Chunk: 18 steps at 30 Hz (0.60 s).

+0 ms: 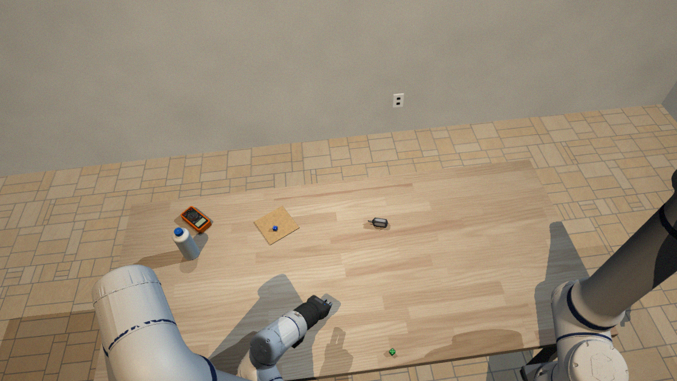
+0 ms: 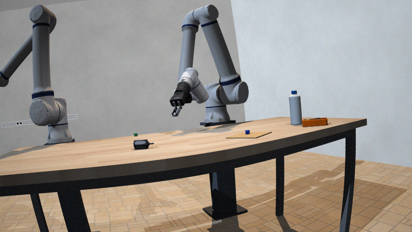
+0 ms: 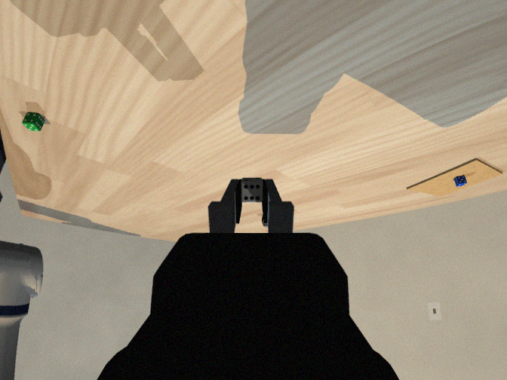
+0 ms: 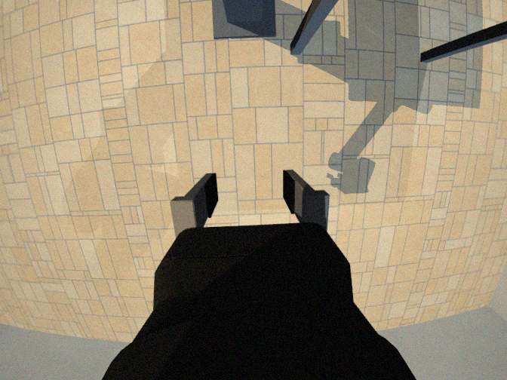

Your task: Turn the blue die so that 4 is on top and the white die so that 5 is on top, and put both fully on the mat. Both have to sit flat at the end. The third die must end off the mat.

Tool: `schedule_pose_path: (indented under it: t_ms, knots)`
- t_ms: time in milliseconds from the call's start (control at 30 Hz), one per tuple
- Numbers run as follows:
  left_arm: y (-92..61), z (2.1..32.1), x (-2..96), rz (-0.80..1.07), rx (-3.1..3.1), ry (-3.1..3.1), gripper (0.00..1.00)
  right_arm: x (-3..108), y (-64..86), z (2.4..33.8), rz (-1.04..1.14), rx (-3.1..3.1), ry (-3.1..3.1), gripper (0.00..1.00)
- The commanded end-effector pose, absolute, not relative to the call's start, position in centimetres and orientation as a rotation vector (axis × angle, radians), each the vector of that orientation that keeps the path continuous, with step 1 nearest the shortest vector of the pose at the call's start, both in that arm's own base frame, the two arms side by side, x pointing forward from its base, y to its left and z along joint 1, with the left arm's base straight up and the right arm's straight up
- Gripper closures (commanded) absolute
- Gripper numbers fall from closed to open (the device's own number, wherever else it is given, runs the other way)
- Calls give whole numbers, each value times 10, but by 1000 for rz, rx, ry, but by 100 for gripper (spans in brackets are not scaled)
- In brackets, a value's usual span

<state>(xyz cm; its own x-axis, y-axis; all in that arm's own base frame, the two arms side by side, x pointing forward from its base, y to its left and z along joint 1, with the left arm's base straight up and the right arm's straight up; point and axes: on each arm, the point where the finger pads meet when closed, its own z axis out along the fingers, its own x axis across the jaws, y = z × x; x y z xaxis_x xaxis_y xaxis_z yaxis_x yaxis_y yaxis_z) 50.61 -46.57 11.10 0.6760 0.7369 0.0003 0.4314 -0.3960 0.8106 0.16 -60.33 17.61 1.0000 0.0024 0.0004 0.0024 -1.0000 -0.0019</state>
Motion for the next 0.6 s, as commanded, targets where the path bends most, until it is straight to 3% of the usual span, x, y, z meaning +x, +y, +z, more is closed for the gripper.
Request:
schedule_pose_path:
  t_ms: [0,567]
  knots:
    - [-467,111,506,479,1998,876,66,1,-604,177,0,-3141,-4,0]
    - [-465,111,505,507,1923,844,66,1,-604,177,0,-3141,-4,0]
